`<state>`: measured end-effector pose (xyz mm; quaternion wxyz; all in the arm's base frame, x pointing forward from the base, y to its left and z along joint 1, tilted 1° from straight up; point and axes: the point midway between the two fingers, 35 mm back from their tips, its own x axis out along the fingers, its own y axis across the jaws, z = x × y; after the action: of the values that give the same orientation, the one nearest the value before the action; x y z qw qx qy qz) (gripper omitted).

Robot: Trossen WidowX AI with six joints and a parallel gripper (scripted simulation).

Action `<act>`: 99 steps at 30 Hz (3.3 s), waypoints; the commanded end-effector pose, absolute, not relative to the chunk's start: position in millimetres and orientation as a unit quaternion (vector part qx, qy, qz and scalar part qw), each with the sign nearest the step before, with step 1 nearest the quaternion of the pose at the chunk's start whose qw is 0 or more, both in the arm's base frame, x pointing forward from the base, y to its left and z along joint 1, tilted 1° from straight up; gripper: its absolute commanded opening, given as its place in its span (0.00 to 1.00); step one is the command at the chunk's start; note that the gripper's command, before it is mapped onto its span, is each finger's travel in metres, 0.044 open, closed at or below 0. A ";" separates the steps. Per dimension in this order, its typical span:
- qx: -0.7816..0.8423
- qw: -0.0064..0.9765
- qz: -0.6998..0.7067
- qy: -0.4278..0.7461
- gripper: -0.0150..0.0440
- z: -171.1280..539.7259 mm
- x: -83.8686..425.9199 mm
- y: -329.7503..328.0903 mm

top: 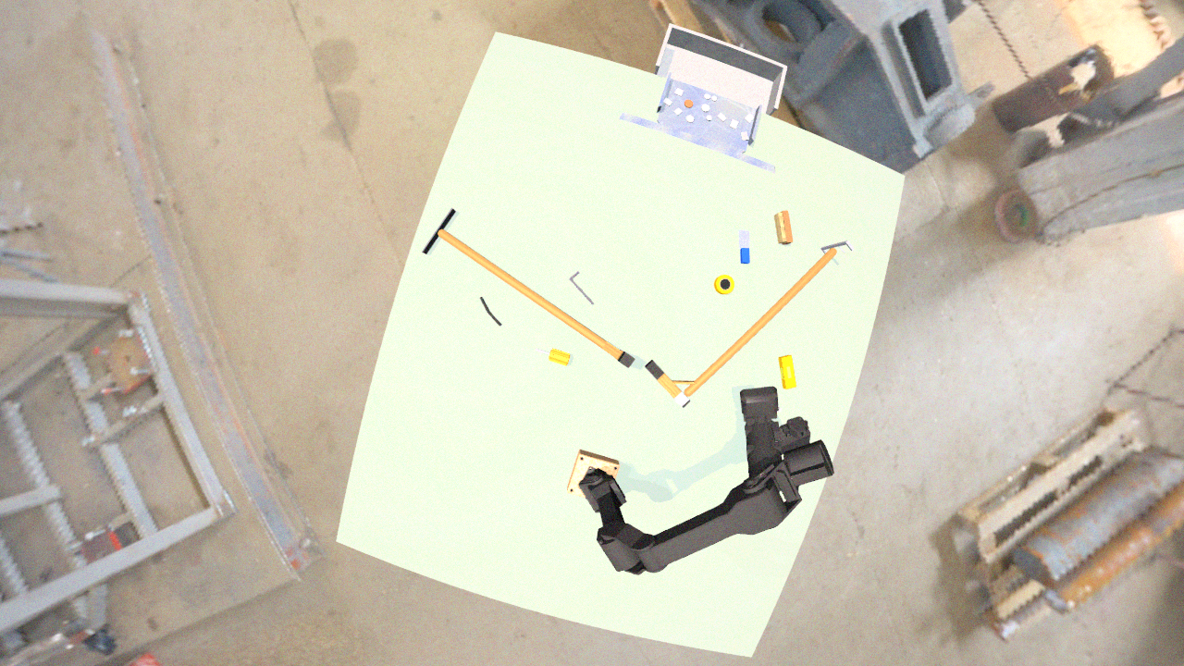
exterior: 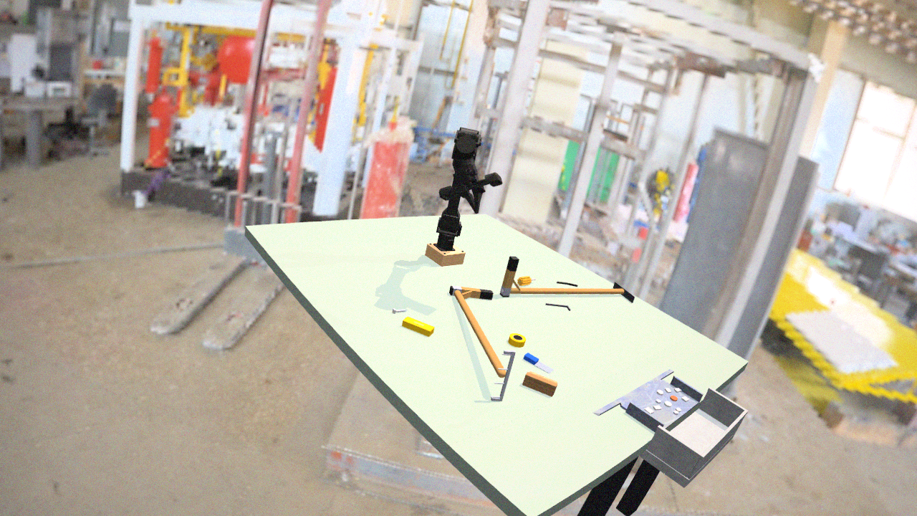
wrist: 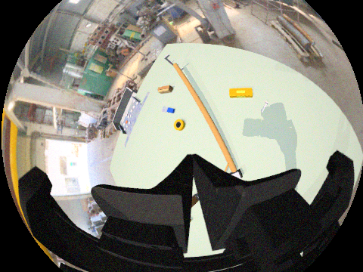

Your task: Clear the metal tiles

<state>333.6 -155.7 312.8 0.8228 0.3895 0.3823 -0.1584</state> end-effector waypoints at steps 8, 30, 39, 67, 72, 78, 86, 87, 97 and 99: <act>0.423 0.788 -0.163 0.416 0.25 300.7 355.6 -121.7; 0.468 0.713 -0.188 0.486 0.25 274.1 387.3 -36.2; 0.477 0.685 -0.206 0.511 0.25 263.1 393.5 1.7; 0.472 0.616 -0.281 0.564 0.25 228.7 385.7 123.4; 0.468 0.608 -0.296 0.569 0.25 222.5 379.8 144.9; 0.462 0.600 -0.315 0.573 0.25 215.2 371.1 170.3; 0.452 0.592 -0.340 0.574 0.25 205.6 356.5 203.3; 0.451 0.592 -0.343 0.574 0.25 204.4 354.5 207.3; 0.439 0.588 -0.372 0.569 0.25 192.4 331.4 246.2; 0.436 0.588 -0.378 0.567 0.25 190.0 326.2 253.7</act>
<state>331.2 245.8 192.7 0.5862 0.4389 0.5714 -0.3704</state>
